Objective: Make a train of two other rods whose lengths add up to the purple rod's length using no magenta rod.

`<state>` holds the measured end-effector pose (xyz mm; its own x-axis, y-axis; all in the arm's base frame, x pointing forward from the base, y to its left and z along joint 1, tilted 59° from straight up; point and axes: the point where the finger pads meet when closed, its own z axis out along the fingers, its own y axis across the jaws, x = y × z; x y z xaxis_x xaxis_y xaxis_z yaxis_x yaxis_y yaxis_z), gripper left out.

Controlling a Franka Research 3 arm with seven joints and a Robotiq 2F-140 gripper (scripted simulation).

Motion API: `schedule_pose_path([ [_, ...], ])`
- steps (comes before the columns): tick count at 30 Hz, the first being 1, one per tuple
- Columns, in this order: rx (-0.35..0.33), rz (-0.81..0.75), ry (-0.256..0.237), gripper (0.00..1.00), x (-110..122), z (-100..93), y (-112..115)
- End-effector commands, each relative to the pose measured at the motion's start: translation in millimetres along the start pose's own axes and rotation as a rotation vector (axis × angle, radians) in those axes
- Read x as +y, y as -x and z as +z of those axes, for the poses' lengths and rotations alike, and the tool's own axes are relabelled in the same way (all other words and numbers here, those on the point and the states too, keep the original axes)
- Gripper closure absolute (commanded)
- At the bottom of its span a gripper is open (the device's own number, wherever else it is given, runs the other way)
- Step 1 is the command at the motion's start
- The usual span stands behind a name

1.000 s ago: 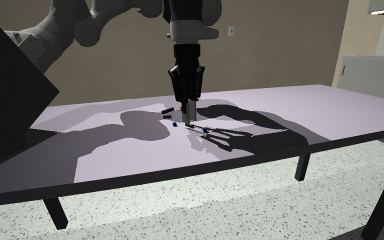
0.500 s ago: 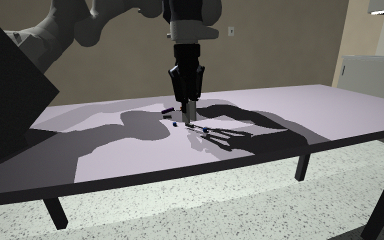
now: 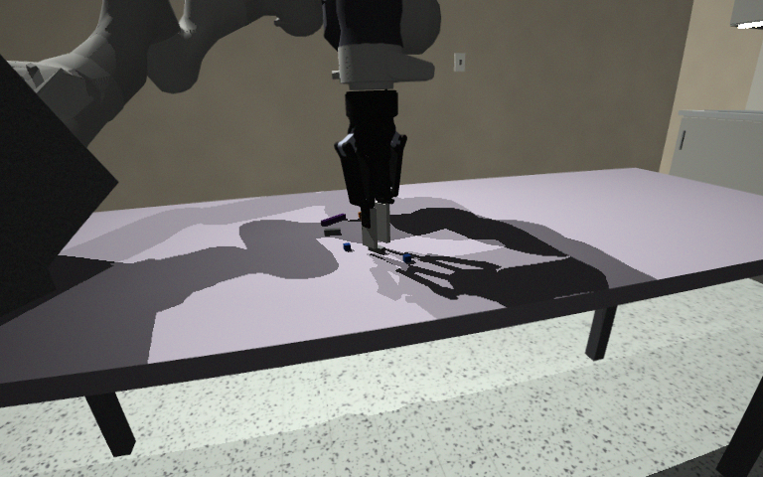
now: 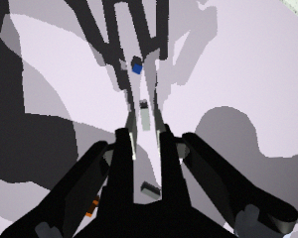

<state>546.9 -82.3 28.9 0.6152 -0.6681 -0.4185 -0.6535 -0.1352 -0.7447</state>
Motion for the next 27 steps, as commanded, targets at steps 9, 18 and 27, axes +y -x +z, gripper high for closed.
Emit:
schedule_pose_path([
  [9, 0.003, -0.007, 0.000, 0.85, -0.5, 11.6, -0.9],
  [18, 0.003, -0.007, 0.000, 0.85, -0.5, 13.0, -0.9],
  [27, 0.003, -0.007, 0.000, 0.85, -0.5, 13.0, -0.9],
])
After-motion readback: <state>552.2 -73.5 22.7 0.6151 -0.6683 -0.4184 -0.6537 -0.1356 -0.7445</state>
